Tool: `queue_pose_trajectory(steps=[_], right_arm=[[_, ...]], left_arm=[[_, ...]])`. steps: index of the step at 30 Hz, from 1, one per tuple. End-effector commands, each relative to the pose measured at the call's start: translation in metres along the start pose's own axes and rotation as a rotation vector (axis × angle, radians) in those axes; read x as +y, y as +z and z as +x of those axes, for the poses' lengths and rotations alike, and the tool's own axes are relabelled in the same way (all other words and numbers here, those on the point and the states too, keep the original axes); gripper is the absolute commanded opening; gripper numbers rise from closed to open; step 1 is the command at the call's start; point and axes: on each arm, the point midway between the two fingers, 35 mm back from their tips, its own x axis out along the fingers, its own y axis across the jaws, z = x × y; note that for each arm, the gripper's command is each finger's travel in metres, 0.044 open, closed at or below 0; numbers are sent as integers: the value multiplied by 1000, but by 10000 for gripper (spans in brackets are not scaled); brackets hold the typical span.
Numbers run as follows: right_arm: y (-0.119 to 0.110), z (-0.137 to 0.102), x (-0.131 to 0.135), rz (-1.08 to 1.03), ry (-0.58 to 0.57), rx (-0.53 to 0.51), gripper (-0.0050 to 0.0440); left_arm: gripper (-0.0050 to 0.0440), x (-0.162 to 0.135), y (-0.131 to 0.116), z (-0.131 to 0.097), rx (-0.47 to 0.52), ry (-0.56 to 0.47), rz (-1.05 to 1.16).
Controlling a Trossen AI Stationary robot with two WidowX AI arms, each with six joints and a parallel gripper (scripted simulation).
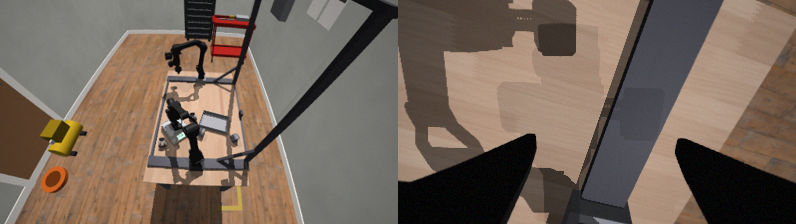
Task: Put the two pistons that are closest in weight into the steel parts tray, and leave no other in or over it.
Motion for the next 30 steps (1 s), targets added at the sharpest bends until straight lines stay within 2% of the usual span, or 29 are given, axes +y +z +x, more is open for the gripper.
queue_pose_trajectory(steps=[1,13,17,30], right_arm=[[5,-8,0,1,2,-32,400],[5,-8,0,1,2,-32,400],[5,-8,0,1,2,-32,400],[5,-8,0,1,2,-32,400]], left_arm=[[158,6,-2,-8,0,32,-8],[158,6,-2,-8,0,32,-8],[158,11,-5,-21,-2,54,-13],[158,12,-9,-39,-2,54,-13]])
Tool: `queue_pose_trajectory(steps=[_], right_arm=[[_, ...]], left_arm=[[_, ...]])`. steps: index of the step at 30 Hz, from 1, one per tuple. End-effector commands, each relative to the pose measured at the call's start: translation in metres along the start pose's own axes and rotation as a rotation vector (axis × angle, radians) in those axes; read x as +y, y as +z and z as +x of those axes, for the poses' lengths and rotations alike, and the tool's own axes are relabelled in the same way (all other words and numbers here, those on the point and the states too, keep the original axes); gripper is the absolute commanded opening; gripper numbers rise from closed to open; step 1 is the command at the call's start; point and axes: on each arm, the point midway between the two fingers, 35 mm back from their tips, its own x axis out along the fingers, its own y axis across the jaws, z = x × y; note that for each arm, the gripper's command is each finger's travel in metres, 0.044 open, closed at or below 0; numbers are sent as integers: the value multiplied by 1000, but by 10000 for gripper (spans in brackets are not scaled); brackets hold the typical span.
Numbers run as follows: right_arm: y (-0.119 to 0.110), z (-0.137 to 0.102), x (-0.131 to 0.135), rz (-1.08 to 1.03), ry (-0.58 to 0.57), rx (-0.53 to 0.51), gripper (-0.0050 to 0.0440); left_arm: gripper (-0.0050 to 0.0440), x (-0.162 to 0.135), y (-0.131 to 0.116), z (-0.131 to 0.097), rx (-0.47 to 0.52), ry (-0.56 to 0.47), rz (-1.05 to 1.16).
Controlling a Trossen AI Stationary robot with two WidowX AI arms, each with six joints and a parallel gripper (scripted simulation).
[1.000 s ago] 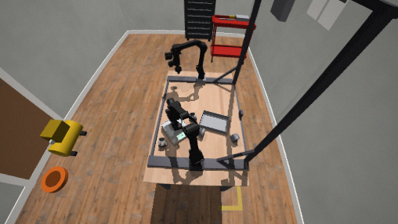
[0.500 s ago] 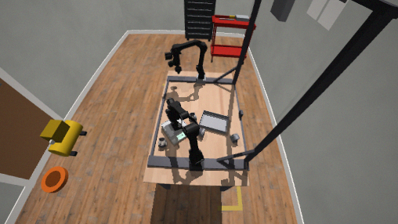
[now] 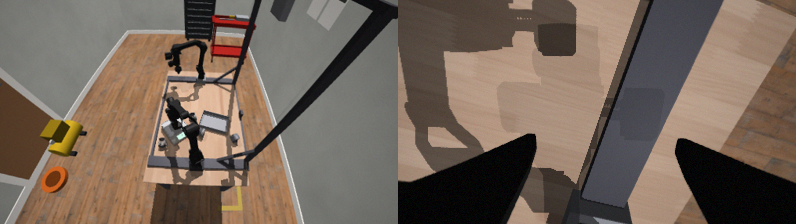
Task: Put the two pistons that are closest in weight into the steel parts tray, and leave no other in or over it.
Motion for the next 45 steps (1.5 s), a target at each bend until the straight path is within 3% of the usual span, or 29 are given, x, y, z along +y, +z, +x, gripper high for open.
queue_pose_trajectory(steps=[1,37,43,45], right_arm=[[5,-8,0,1,2,-32,400],[5,-8,0,1,2,-32,400],[5,-8,0,1,2,-32,400],[5,-8,0,1,2,-32,400]], left_arm=[[158,12,-7,-29,-2,77,-17],[158,15,-18,-81,-2,77,-19],[158,16,-19,-86,-2,85,-31],[158,1,-13,-80,-8,53,-73]])
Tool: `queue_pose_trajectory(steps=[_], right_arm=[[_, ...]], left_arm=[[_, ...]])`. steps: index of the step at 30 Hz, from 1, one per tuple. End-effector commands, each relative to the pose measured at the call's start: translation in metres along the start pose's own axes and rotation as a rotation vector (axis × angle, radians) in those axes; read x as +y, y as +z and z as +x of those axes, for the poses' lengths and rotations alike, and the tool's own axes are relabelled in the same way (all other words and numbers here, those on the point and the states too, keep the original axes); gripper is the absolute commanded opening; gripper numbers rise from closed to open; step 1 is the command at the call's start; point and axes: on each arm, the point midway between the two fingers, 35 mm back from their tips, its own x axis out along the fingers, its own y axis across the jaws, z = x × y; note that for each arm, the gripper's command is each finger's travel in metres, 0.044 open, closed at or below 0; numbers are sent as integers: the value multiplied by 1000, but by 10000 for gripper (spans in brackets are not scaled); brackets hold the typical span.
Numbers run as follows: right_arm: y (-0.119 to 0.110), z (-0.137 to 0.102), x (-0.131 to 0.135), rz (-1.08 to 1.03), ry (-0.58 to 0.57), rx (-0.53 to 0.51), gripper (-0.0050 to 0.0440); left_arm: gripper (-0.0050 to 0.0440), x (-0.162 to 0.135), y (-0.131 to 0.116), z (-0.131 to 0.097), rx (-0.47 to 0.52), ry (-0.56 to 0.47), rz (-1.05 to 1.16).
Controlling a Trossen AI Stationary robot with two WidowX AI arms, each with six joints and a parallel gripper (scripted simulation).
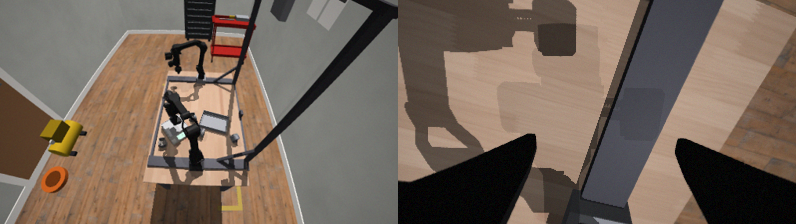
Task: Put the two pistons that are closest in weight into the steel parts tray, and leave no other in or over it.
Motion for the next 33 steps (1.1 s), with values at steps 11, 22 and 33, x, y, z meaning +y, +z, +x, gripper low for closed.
queue_pose_trajectory(steps=[11,22,33], right_arm=[[5,-8,0,1,2,-32,400],[5,-8,0,1,2,-32,400],[5,-8,0,1,2,-32,400]], left_arm=[[158,-51,10,-17,-22,-1,-287],[158,-50,8,-22,-41,-24,-534],[158,-50,9,-16,-50,-94,-818]])
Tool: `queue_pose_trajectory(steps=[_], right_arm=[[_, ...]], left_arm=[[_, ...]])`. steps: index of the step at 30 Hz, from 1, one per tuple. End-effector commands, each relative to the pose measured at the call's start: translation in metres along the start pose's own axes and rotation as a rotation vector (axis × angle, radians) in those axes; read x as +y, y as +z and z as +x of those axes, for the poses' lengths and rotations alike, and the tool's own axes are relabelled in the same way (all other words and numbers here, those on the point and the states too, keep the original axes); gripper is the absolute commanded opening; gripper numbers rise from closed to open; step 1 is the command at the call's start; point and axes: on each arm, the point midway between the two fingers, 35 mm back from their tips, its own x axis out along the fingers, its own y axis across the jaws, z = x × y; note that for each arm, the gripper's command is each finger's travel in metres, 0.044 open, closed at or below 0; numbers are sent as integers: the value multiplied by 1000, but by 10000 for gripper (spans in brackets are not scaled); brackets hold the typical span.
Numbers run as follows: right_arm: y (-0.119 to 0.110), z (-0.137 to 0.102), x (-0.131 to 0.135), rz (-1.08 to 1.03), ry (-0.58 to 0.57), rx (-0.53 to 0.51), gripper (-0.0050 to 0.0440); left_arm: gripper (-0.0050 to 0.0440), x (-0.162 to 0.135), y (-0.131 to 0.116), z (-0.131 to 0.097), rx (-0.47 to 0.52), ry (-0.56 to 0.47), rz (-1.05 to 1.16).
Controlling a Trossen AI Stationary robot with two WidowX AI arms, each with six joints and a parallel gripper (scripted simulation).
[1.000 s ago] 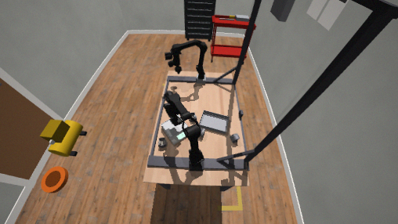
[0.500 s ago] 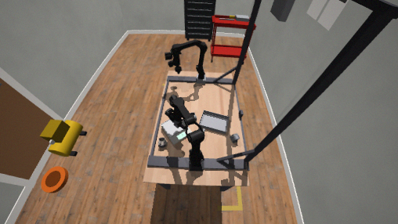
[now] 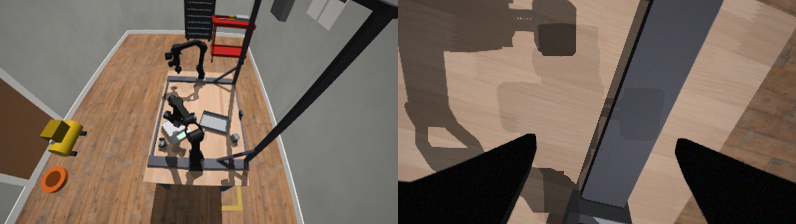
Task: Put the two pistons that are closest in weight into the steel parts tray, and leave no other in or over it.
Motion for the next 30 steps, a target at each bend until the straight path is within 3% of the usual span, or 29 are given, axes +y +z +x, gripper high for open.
queue_pose_trajectory(steps=[1,30], right_arm=[[5,-8,0,1,2,-32,400],[5,-8,0,1,2,-32,400]], left_arm=[[158,7,3,-12,-34,9,-128],[158,7,2,-15,-75,-106,-783]])
